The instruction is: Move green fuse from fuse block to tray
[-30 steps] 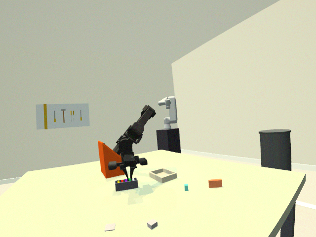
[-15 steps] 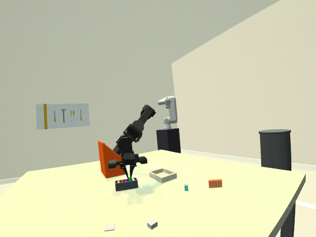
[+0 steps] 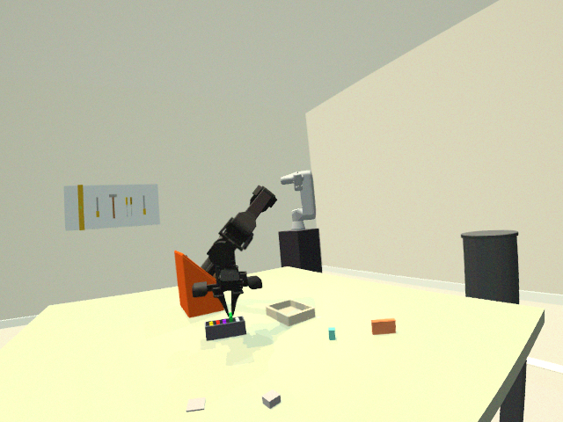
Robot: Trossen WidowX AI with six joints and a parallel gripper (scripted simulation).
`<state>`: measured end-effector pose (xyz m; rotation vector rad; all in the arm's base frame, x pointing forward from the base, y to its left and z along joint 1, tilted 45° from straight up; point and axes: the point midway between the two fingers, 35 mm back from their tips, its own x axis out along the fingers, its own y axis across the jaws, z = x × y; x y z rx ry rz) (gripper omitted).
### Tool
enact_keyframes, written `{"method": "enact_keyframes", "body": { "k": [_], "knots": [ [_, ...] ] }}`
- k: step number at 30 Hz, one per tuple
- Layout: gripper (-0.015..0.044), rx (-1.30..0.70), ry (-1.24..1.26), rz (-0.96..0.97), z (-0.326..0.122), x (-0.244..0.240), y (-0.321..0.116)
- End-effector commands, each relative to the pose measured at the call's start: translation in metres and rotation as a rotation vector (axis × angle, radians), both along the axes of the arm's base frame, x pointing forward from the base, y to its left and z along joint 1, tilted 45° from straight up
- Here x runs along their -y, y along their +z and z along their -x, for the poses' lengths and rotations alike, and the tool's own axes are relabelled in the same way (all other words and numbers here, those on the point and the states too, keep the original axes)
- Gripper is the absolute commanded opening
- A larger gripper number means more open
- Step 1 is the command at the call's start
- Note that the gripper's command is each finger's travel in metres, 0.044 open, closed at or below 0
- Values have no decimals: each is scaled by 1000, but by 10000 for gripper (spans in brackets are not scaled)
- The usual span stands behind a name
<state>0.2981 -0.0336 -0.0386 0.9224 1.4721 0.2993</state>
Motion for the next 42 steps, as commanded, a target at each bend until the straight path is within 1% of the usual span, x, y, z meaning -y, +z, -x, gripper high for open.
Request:
{"method": "enact_keyframes", "body": {
  "k": [1,42],
  "knots": [
    [0,2,5,4,0,1,1],
    [0,0,3,2,4,19,19]
  ]
}}
